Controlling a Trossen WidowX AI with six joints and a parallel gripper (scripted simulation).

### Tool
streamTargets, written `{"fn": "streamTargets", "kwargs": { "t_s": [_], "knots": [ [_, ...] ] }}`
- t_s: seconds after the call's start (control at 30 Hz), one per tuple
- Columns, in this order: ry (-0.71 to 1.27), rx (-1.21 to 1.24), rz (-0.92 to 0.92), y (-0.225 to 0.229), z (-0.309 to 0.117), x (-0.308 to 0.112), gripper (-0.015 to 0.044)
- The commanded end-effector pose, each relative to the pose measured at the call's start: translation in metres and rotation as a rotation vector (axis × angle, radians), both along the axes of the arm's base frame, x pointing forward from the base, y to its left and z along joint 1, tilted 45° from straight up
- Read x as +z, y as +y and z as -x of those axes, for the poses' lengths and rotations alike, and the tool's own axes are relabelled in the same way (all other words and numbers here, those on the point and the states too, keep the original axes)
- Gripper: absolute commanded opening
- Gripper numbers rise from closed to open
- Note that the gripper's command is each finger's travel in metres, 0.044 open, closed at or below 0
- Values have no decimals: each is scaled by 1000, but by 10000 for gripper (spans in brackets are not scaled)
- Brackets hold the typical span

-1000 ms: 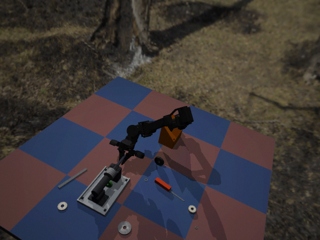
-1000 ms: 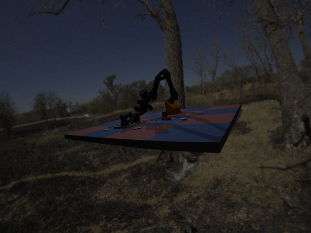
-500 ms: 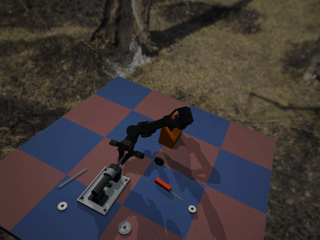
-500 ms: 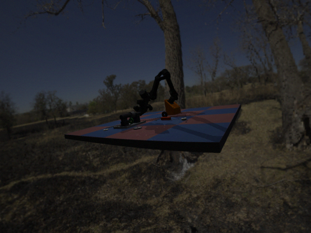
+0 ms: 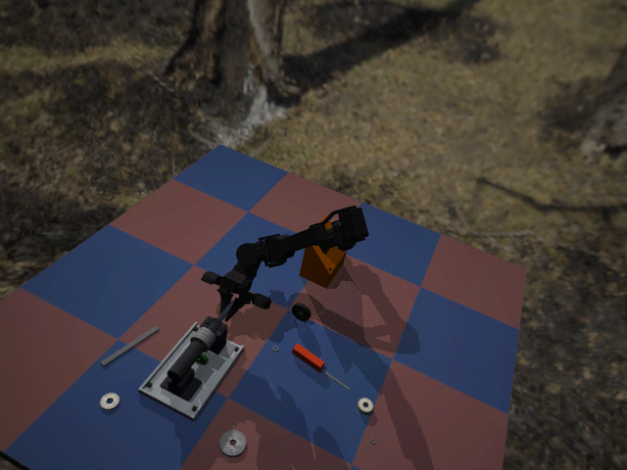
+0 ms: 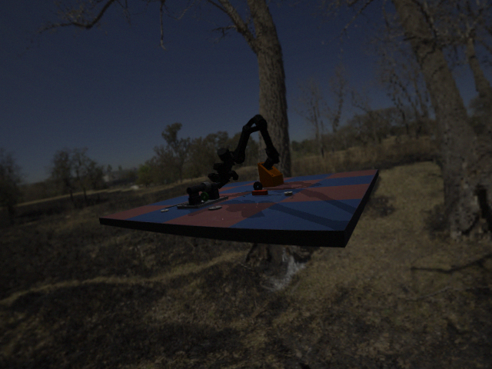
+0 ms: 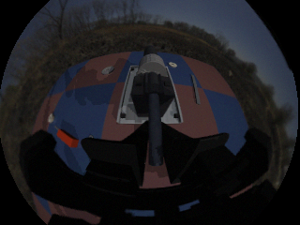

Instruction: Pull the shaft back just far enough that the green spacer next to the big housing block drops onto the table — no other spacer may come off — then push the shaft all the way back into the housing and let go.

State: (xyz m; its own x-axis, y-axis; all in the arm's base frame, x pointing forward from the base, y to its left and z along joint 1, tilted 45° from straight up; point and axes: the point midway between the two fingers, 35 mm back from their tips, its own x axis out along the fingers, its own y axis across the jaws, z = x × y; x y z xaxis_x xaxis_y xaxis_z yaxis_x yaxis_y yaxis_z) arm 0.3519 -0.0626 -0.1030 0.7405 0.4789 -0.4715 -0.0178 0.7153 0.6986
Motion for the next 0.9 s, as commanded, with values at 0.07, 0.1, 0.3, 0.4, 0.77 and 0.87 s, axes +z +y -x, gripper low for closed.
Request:
{"fn": "streamTargets", "kwargs": {
  "t_s": [0.07, 0.1, 0.3, 0.4, 0.77, 0.87],
  "knots": [
    [-1, 0, -3, 0, -3, 0, 0],
    [-1, 0, -3, 0, -3, 0, 0],
    [-1, 0, -3, 0, -5, 1, 0],
    [-1, 0, -3, 0, -6, 1, 0],
    [-1, 0, -3, 0, -10, 1, 0],
    [-1, 0, -3, 0, -11, 1, 0]
  ]
}}
